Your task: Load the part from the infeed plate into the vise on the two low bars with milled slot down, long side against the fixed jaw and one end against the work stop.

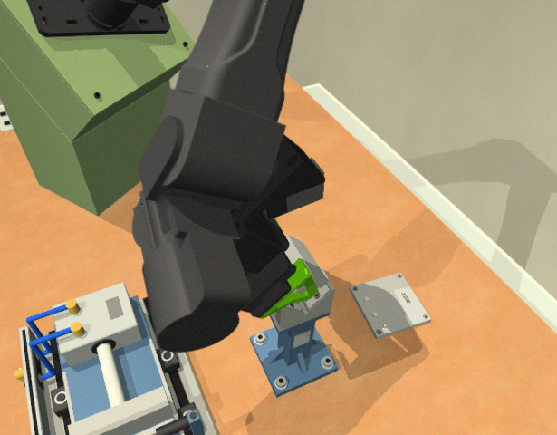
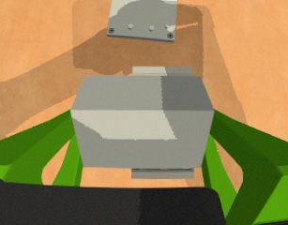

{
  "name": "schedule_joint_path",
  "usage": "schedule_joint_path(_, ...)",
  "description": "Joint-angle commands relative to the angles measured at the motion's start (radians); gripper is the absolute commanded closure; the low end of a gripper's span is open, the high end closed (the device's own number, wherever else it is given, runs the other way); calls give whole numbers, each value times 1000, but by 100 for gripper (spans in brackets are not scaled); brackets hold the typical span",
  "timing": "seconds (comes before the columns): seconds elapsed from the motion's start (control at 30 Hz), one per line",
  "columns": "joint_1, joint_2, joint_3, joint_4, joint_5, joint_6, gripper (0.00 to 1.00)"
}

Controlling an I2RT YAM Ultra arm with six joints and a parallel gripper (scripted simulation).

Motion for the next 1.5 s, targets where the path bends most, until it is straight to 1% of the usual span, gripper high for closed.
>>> schedule_joint_path(0.0, -22, -36, -18, 19, -22, 15, 100)
schedule_joint_path(0.2, -20, -45, -33, 40, -2, 30, 100)
schedule_joint_path(0.23, -19, -52, -1, 43, 5, 34, 100)
schedule_joint_path(0.33, -15, -62, -41, 49, 35, 48, 100)
schedule_joint_path(0.7, 19, -120, -62, 64, 148, 102, 100)
schedule_joint_path(0.77, 19, -120, -62, 64, 148, 102, 100)
schedule_joint_path(0.8, 10, -128, -49, 54, 161, 111, 100)
schedule_joint_path(0.87, 25, -139, -69, 51, 185, 118, 100)
schedule_joint_path(0.97, 37, -158, -59, 48, 223, 134, 100)
schedule_joint_path(1.07, 39, -174, -77, 39, 265, 147, 100)
schedule_joint_path(1.13, 50, -187, -63, 39, 292, 157, 100)
schedule_joint_path(1.27, 68, -209, -73, 31, 350, 174, 100)
schedule_joint_path(1.33, 68, -209, -73, 31, 350, 174, 100)
schedule_joint_path(1.37, 53, -214, -74, 30, 367, 180, 100)
schedule_joint_path(1.47, 85, -229, -74, 22, 410, 191, 100)
